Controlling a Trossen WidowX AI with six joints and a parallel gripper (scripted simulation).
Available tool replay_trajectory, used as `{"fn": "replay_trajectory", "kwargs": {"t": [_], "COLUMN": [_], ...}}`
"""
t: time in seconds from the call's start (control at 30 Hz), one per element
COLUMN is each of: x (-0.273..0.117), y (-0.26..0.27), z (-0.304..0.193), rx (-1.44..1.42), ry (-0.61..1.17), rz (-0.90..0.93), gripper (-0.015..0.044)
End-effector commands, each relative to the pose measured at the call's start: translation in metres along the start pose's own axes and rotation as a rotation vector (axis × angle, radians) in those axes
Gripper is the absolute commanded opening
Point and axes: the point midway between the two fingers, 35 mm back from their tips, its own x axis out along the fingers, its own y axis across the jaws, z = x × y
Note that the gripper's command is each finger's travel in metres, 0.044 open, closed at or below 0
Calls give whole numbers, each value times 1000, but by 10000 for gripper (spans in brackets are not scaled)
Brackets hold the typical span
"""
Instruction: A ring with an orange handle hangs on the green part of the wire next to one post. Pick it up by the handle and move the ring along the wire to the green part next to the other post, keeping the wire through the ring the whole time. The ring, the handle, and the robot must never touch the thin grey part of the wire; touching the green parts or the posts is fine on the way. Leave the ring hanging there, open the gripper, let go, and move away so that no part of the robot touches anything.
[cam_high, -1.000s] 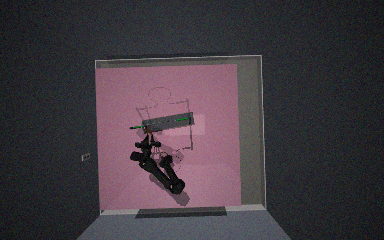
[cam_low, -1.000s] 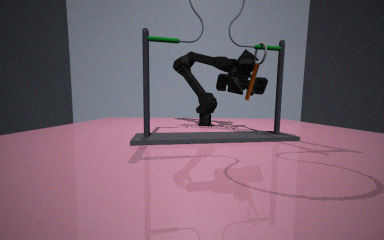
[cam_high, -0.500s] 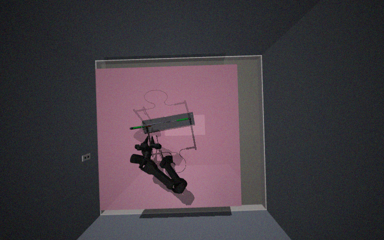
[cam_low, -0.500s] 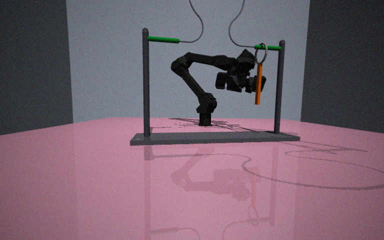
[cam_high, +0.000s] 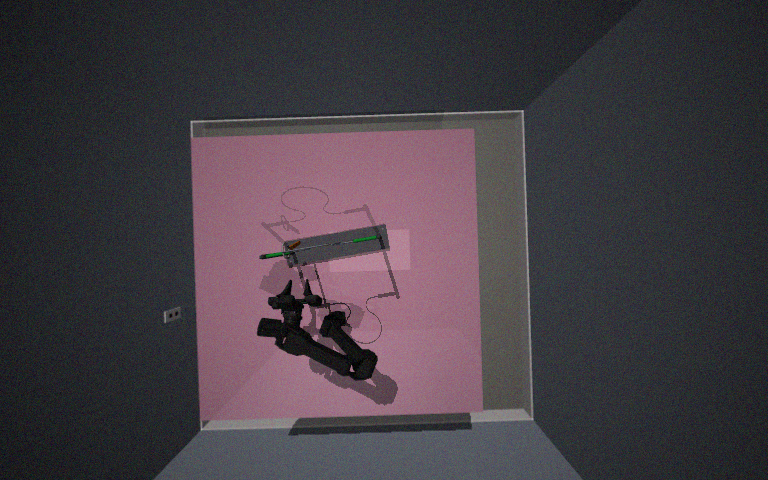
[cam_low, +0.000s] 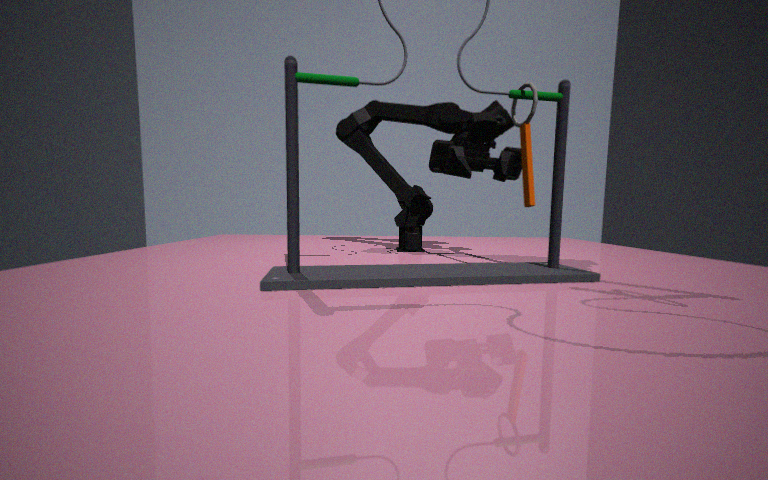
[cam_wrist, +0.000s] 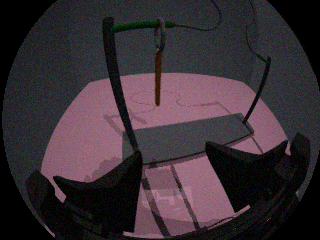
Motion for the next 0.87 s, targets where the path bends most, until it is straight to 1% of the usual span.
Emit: {"fn": "replay_trajectory", "kwargs": {"t": [0.0, 0.07, 0.83], "x": [-16, -16, -16], "y": [-3, -3, -3], "z": [5, 5, 5], "rx": [6, 6, 6], "ry": [-22, -22, -22], "rz": [6, 6, 6], "gripper": [396, 440, 440]}}
